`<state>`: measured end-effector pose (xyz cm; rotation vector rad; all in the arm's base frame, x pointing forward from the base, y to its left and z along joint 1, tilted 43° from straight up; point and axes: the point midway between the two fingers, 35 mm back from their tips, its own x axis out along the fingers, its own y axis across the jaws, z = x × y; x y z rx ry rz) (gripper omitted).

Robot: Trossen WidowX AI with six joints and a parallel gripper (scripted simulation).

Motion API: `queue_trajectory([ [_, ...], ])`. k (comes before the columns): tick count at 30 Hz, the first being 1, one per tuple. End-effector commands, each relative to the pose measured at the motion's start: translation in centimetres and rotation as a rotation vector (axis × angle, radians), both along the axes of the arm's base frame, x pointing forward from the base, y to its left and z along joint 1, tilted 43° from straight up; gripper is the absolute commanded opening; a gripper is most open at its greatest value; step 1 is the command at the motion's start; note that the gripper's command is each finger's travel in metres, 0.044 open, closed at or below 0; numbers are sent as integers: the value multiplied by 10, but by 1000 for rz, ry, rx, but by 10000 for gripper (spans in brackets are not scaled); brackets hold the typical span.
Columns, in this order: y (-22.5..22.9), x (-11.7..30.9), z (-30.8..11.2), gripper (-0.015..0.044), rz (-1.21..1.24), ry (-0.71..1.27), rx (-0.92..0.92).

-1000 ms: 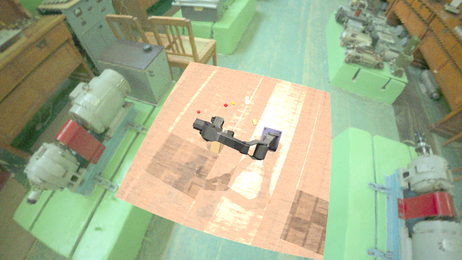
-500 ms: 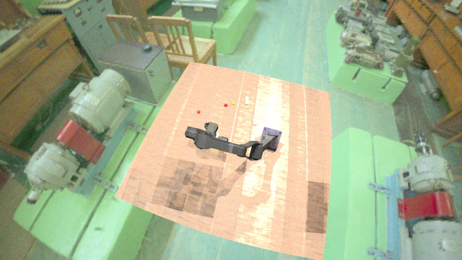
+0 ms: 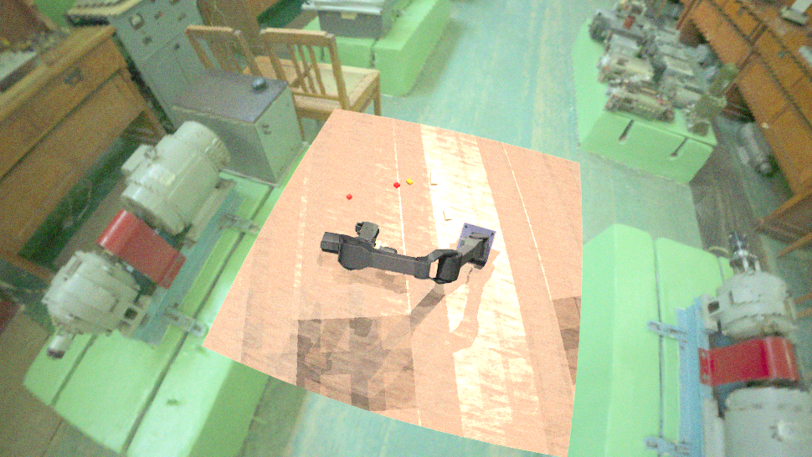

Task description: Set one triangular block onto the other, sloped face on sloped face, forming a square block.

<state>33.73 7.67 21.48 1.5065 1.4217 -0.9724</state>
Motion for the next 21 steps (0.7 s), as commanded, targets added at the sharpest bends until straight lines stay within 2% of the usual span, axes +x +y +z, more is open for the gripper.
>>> queue_trajectory([
  [1, 6, 1, -15, 0, 2, 8, -1],
  [21, 28, -1, -76, 0, 17, 8, -3],
])
